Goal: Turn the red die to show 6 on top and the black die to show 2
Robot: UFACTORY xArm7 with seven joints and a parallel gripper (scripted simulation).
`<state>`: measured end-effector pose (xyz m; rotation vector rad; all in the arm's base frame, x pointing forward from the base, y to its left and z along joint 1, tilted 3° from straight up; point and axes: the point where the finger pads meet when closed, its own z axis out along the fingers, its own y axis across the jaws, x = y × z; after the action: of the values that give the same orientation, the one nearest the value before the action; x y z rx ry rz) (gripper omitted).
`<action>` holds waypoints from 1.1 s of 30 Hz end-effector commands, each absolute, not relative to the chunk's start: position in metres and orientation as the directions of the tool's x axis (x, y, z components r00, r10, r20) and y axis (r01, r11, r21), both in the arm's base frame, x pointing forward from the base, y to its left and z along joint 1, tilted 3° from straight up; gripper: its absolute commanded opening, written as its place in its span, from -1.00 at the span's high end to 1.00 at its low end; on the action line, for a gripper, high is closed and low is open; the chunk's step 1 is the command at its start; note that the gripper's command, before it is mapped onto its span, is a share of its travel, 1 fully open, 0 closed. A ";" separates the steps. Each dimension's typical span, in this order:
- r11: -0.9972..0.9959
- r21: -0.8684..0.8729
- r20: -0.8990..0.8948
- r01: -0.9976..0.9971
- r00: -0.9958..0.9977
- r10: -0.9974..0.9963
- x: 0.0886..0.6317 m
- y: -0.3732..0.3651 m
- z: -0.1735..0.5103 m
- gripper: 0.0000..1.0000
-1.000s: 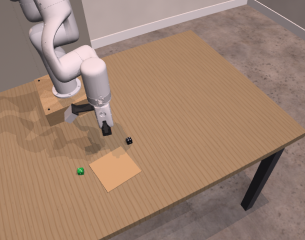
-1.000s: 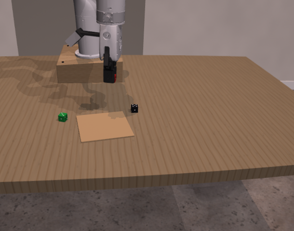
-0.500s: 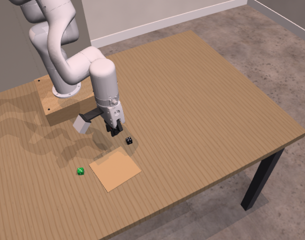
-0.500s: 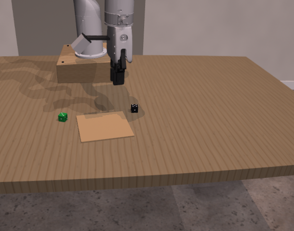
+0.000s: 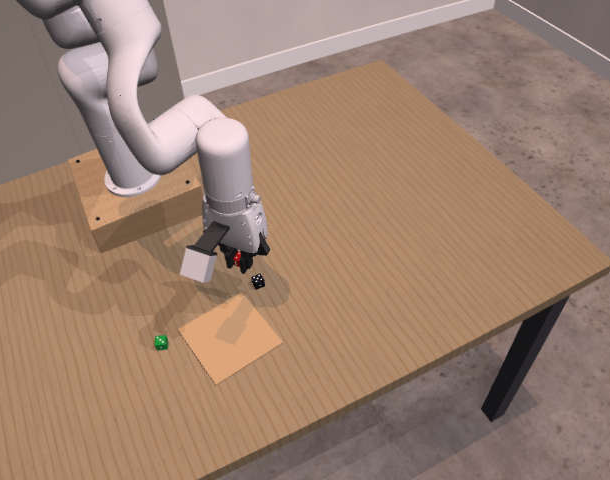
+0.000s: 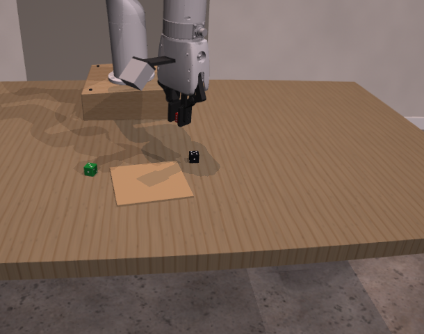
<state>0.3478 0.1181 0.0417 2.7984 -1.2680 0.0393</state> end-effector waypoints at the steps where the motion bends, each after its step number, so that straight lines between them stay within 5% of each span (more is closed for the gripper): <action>1: -0.736 0.053 0.034 -0.675 0.738 -0.674 0.352 0.123 0.042 0.69; 16: -0.969 0.063 0.008 -0.237 0.971 -0.237 0.366 0.146 0.040 0.69; 33: -0.962 0.060 -0.012 0.266 0.964 0.266 0.381 0.169 0.038 0.69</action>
<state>0.3753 0.1623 0.0378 3.0629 0.1946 0.0019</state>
